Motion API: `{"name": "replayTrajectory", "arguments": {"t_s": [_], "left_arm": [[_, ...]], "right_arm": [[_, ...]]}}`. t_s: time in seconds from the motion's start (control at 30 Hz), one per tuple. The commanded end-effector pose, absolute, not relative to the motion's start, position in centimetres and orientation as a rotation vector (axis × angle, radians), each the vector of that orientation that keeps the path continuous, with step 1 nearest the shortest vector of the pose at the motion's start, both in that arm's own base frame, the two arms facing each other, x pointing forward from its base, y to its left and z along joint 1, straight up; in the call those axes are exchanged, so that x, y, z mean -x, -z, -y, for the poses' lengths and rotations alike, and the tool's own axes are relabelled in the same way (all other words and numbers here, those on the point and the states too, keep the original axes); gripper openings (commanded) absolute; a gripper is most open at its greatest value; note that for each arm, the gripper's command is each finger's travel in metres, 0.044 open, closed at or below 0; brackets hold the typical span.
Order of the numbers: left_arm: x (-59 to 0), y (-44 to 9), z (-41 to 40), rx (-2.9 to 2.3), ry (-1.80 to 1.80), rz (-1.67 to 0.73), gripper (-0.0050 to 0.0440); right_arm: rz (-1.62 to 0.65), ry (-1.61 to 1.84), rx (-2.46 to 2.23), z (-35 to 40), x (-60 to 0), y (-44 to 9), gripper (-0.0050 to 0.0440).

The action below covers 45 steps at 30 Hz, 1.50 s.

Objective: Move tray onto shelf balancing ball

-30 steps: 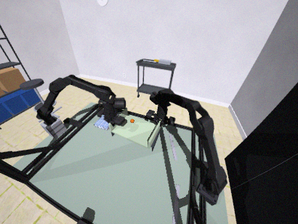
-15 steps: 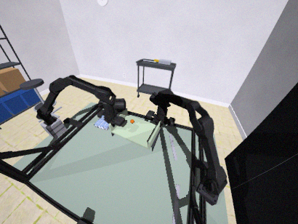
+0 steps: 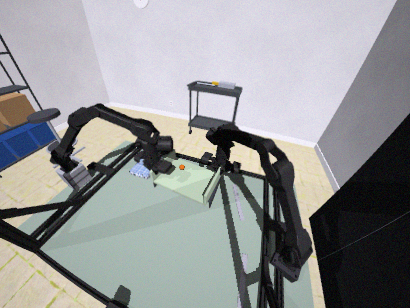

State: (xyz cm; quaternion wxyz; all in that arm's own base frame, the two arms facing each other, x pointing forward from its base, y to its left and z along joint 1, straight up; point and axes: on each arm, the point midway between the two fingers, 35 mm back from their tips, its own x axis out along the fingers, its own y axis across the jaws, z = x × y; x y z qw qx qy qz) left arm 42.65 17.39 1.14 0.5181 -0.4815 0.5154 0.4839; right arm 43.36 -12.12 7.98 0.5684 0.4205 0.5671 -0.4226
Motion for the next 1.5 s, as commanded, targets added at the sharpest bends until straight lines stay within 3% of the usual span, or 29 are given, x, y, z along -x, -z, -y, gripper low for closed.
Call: {"name": "replayTrajectory", "arguments": {"t_s": [0.0,0.1,0.43,0.5,0.7,1.17,1.33,1.47], "left_arm": [[-42.7,-1.2,-17.5,1.158,-1.16,-1.239,0.002],[-42.7,-1.2,-17.5,1.159,-1.16,-1.24,0.002],[-42.7,-1.1,-17.4,1.156,-1.161,-1.237,0.026],[-42.7,-1.1,-17.4,1.156,-1.161,-1.237,0.026],[-42.7,-1.1,-17.4,1.156,-1.161,-1.237,0.04],[-42.6,-1.4,-17.4,1.155,-1.16,-1.237,0.04],[-39.9,-7.4,-16.6,1.149,-1.135,-1.234,0.04],[-38.7,-8.3,-17.3,1.159,-1.159,-1.24,0.04]], "right_arm": [[-1.333,0.99,-0.989,12.2,-43.4,-8.0,0.002],[-1.333,0.99,-0.989,12.2,-43.4,-8.0,0.002],[-1.332,0.993,-0.988,12.1,-43.3,-8.0,0.026],[-1.332,0.993,-0.988,12.1,-43.3,-8.0,0.026],[-1.332,0.993,-0.988,12.1,-43.3,-8.0,0.04],[-1.333,0.99,-0.985,12.1,-43.3,-8.2,0.04],[-1.34,0.942,-0.929,12.4,-41.1,-13.8,0.04],[-1.334,0.99,-0.99,13.8,-39.7,-15.0,0.04]]}}
